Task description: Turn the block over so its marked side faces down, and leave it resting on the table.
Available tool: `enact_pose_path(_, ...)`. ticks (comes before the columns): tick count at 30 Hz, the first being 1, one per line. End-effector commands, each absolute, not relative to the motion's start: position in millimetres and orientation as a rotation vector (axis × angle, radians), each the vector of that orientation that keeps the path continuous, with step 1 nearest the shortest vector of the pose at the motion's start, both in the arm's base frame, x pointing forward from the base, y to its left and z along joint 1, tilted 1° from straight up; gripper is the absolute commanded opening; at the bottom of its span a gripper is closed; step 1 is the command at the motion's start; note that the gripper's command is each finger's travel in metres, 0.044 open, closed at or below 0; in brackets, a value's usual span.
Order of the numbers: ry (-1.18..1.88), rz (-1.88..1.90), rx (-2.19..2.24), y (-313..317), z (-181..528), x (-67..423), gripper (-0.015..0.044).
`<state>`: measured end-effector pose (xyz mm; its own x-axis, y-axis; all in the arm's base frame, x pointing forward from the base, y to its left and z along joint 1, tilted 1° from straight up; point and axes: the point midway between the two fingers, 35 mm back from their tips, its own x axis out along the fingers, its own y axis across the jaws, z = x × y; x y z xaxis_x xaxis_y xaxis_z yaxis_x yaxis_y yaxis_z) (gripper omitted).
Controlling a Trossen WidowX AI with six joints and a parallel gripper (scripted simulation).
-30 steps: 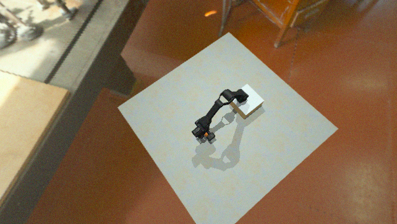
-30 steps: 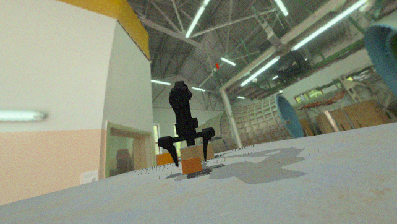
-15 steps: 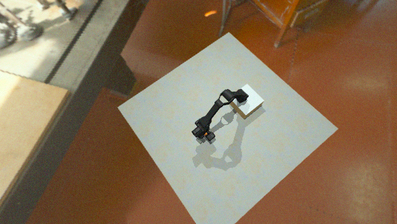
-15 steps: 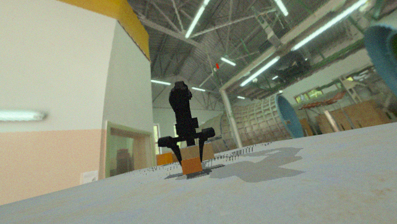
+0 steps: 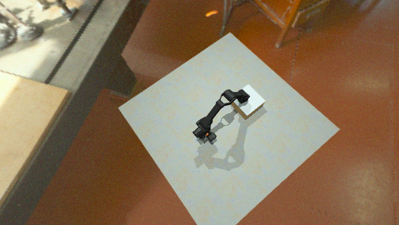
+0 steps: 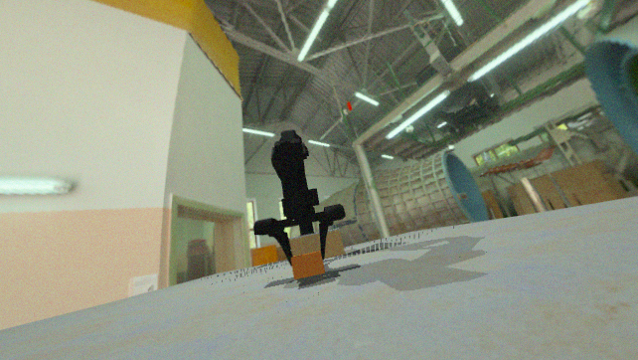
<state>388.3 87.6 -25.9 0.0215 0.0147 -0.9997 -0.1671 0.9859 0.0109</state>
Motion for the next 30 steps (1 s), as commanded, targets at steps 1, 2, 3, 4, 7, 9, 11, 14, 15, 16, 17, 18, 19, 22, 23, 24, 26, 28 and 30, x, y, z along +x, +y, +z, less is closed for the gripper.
enact_pose_path(1, 1.532, 0.144, -0.118, 88, -4, 390, 0.0011)
enact_pose_path(2, 1.532, 0.144, -0.118, 88, -1, 390, 0.0000)
enact_pose_path(3, 1.532, 0.144, -0.118, 88, 1, 390, 0.0000)
enact_pose_path(4, 1.532, 0.144, -0.118, 88, 1, 390, 0.0000)
enact_pose_path(7, 1.529, 0.144, -0.118, 88, 0, 390, 0.0000)
enact_pose_path(9, 1.509, 0.145, -0.117, 88, -1, 391, 0.0000)
enact_pose_path(11, 1.479, 0.146, -0.115, 88, -3, 392, 0.0000)
enact_pose_path(14, 1.435, 0.148, -0.112, 89, -6, 393, 0.0000)
enact_pose_path(15, 1.420, 0.149, -0.111, 89, -7, 393, 0.0000)
enact_pose_path(16, 1.405, 0.149, -0.110, 89, -8, 393, 0.0000)
enact_pose_path(17, 1.390, 0.150, -0.109, 89, -9, 394, 0.0000)
enact_pose_path(18, 1.375, 0.150, -0.107, 89, -10, 394, 0.0000)
enact_pose_path(19, 1.360, 0.151, -0.106, 89, -10, 394, 0.0000)
enact_pose_path(22, 1.315, 0.152, -0.103, 89, -12, 394, 0.0000)
enact_pose_path(23, 1.300, 0.153, -0.101, 89, -13, 394, 0.0000)
enact_pose_path(24, 1.285, 0.153, -0.100, 89, -13, 394, 0.0000)
enact_pose_path(26, 1.255, 0.154, -0.098, 89, -14, 394, 0.0000)
enact_pose_path(28, 1.226, 0.155, -0.095, 89, -15, 394, 0.0000)
enact_pose_path(30, 1.196, 0.156, -0.092, 89, -15, 393, 0.0000)
